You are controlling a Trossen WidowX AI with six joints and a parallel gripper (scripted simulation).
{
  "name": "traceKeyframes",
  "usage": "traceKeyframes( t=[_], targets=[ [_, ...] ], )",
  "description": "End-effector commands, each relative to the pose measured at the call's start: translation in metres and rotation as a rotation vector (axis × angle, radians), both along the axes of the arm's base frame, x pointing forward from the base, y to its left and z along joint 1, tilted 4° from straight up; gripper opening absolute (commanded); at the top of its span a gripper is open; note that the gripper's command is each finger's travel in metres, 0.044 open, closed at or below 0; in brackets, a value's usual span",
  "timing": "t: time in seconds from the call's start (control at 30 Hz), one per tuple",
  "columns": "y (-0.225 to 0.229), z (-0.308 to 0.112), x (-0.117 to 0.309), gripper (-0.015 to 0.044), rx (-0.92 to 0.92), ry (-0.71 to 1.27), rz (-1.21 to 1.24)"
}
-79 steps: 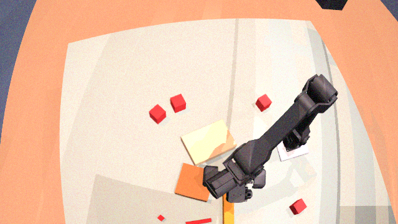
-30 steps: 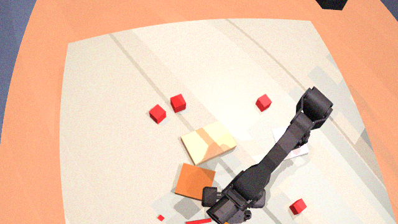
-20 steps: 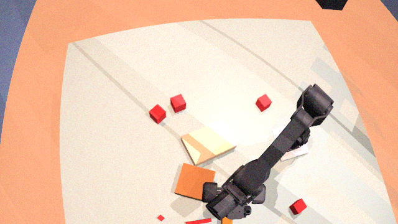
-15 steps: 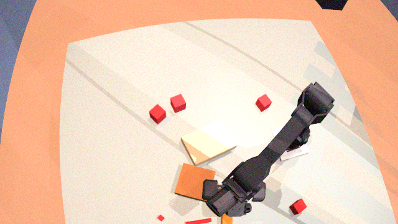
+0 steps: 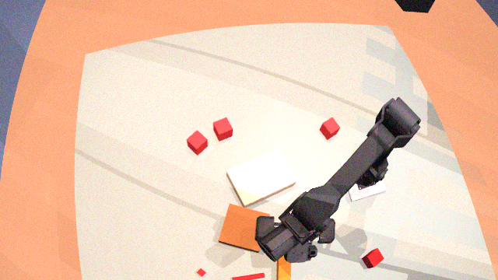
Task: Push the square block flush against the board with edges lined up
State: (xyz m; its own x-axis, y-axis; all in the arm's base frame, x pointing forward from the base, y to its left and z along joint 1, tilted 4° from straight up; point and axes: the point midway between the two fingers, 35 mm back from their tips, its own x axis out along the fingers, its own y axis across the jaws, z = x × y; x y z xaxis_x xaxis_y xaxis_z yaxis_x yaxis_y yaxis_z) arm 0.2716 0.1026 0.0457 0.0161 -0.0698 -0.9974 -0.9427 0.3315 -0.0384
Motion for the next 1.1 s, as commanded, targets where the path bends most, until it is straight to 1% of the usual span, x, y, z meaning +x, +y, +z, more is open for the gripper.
traceKeyframes(
  t=[0.0,0.27,1.07],
  targets=[
    [0.004,0.044,0.002,0.0,0.015,-0.03,0.0],
    [0.002,0.044,0.005,0.0,0.019,-0.044,-0.02],
    [-0.08,0.051,0.027,0.0,0.051,-0.096,-0.825]
  ],
)
